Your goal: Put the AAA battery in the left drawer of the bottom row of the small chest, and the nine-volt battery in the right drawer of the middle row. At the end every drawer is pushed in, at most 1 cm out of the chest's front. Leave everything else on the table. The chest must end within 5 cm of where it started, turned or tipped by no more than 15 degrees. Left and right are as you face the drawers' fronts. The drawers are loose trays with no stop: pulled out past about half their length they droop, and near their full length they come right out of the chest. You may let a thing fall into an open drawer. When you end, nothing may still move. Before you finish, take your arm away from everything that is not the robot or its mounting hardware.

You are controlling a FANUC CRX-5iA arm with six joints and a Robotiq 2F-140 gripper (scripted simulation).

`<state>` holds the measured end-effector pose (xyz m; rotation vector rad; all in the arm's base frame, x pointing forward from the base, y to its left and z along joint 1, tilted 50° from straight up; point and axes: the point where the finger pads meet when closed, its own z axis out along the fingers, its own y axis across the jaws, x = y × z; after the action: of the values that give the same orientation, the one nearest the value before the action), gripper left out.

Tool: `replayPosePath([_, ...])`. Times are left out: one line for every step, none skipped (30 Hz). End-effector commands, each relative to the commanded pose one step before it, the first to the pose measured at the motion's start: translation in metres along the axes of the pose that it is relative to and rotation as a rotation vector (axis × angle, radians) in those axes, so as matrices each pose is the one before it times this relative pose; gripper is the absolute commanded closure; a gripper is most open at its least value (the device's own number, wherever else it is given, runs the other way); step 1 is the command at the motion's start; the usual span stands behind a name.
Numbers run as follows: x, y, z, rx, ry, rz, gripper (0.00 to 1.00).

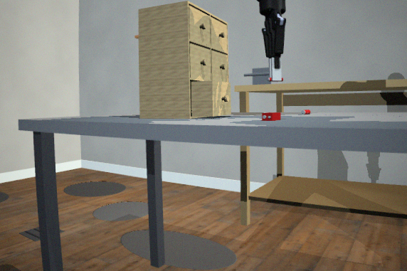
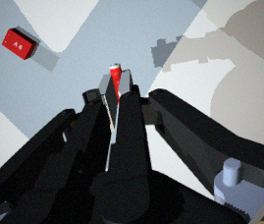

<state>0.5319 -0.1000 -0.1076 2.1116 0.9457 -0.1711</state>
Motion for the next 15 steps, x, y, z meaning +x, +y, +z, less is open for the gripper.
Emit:
replayPosePath([0.01095, 0.00002, 0.00037, -0.01906, 0.00149, 0.17589, 0.97])
replayPosePath([0.00204, -0.00047, -0.00002, 0.00136, 0.00043, 0.15056, 0.97])
replayPosePath([0.00133, -0.00053, -0.00001, 0.00075, -0.00002, 0.03996, 0.97])
replayPosePath([0.00075, -0.00034, -0.00001, 0.00003, -0.00014, 0.0381, 0.97])
replayPosePath([0.0003, -0.00015, 0.0, -0.00117, -0.00007, 0.04452, 0.97])
replayPosePath([0.00005, -0.00003, 0.0, -0.00272, 0.00037, 0.05015, 0.97])
replayPosePath([0.0, 0.0, -0.00005, -0.00409, 0.00103, 0.05013, 0.97])
replayPosePath([0.0, -0.00001, -0.00031, -0.00565, 0.00204, 0.04905, 0.97])
replayPosePath([-0.00001, -0.00002, -0.00075, -0.00362, 0.00165, 0.02441, 0.97])
replayPosePath([-0.00002, -0.00003, -0.00129, -0.00009, 0.0001, 0.00012, 0.97])
replayPosePath([-0.00004, -0.00005, -0.00184, -0.0001, 0.00013, 0.00017, 0.97])
replayPosePath([-0.00003, -0.00005, -0.00236, -0.00003, 0.00003, 0.00004, 0.97])
replayPosePath([-0.00005, -0.00007, -0.00279, 0.00001, -0.00001, -0.00001, 0.97])
replayPosePath([-0.00005, -0.00007, -0.00311, -0.00001, 0.0, 0.0, 0.97])
replayPosePath([-0.00005, -0.00007, -0.00329, 0.0, 0.0, 0.0, 0.97])
